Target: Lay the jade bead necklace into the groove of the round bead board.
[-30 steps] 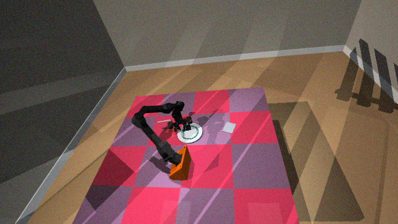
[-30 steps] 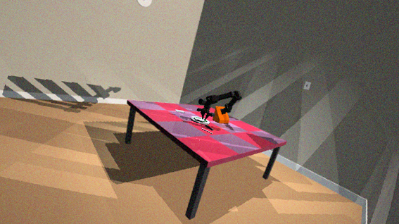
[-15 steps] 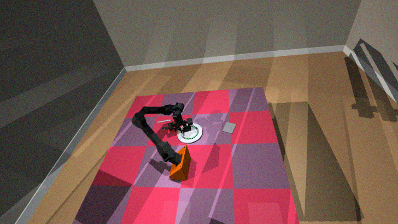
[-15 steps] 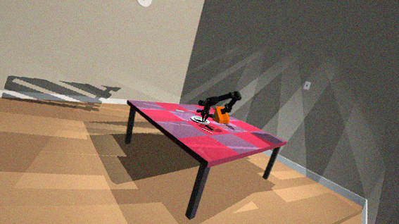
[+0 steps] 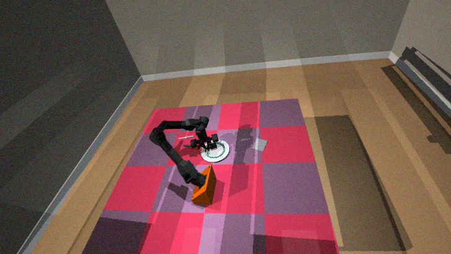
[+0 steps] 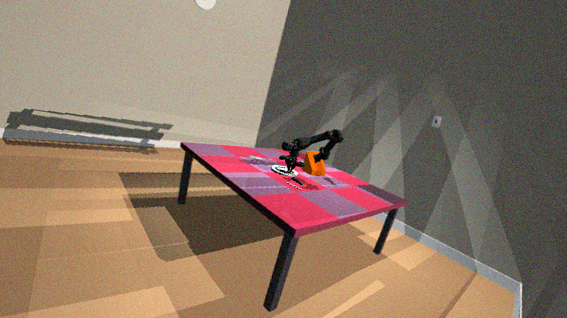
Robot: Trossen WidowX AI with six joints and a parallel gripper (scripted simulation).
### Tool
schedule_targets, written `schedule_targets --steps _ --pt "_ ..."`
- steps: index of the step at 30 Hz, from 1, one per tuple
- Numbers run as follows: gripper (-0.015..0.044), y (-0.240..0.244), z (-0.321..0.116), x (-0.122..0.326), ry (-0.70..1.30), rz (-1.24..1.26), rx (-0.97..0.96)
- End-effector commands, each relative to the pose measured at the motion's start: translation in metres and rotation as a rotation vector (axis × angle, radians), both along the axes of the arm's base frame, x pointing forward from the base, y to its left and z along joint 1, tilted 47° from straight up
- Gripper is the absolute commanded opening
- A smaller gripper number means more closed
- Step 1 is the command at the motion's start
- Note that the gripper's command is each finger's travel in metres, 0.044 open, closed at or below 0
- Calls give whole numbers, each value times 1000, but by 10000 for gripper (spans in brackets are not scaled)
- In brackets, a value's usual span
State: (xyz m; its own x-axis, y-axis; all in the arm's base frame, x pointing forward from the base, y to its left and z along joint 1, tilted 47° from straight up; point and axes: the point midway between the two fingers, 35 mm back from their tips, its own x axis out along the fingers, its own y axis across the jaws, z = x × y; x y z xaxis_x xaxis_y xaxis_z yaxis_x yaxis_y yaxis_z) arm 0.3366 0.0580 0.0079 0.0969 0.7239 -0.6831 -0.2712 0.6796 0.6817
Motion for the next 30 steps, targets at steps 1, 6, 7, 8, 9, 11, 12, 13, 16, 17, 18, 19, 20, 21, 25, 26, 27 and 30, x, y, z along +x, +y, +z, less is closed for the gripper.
schedule_targets --steps 1,6,7,8,9,11,12,13,16,17,18,19,20,21,25,26,27,30 --pt "0 0 0 0 -1 0 0" --pt "0 0 0 0 -1 0 0" --pt "0 0 0 0 -1 0 0" --pt "0 0 0 0 -1 0 0" --pt "0 0 0 0 -1 0 0" --pt "0 0 0 0 -1 0 0" --pt "0 0 0 0 -1 0 0" --pt "0 0 0 0 -1 0 0" --pt "0 0 0 0 -1 0 0" --pt "0 0 0 0 -1 0 0" --pt "0 0 0 0 -1 0 0" --pt "0 0 0 0 -1 0 0" --pt "0 0 0 0 -1 0 0" --pt "0 0 0 0 -1 0 0" --pt "0 -4 4 -1 3 -3 4" --pt "0 -4 4 -1 3 -3 4" --pt "0 -4 4 -1 3 -3 4" --pt "0 -3 5 -2 3 -3 4"
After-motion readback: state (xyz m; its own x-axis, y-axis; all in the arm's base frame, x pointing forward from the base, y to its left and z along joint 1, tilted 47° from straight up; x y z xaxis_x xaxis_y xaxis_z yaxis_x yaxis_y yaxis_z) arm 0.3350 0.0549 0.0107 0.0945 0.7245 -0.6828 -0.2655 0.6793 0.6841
